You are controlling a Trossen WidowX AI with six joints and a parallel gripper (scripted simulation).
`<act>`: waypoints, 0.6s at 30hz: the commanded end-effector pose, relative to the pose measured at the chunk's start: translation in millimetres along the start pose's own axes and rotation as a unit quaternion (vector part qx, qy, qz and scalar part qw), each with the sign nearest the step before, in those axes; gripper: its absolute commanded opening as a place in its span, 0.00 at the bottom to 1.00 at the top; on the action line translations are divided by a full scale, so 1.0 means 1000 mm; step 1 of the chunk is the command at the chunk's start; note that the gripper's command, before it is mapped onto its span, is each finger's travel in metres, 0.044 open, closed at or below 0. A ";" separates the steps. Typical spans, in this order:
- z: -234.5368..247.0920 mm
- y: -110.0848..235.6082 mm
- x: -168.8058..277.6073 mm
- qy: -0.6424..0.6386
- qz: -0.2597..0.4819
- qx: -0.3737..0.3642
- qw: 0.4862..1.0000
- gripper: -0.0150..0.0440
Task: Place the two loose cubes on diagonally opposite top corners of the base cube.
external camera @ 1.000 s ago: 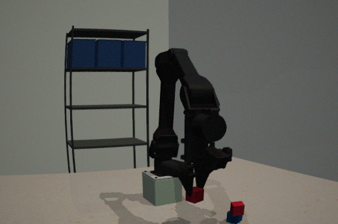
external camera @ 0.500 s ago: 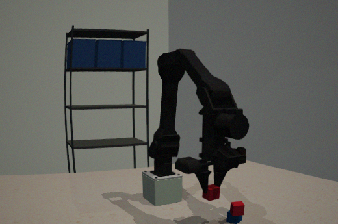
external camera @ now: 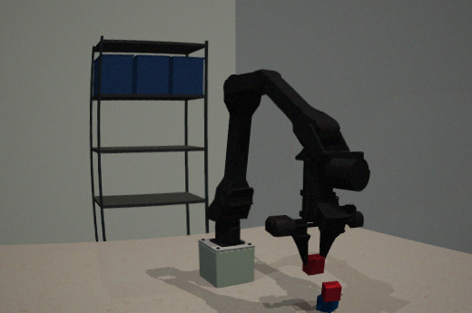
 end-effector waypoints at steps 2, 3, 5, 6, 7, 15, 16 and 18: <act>0.015 0.000 0.008 -0.041 -0.003 -0.001 0.999 0.43; 0.018 0.000 0.010 -0.049 -0.003 -0.002 0.999 0.43; 0.024 0.000 0.013 -0.065 -0.003 -0.002 0.998 0.43; 0.027 0.000 0.014 -0.073 -0.002 -0.002 0.997 0.43; 0.029 0.000 0.016 -0.081 -0.002 -0.002 0.997 0.43; 0.047 -0.001 0.028 -0.131 -0.001 -0.004 0.991 0.43; 0.047 -0.001 0.028 -0.131 -0.001 -0.004 0.991 0.43; 0.047 -0.002 0.028 -0.131 -0.001 -0.004 0.991 0.43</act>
Point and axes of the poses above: the point midway between the two fingers, 35 mm back from their tips, its own y axis back along the fingers, its own z axis across the jaws, x = y × z, the point moved 10 cm from there along y, back along the fingers, and after that the axes turned 1 degree about -y, right-handed, at the moved point
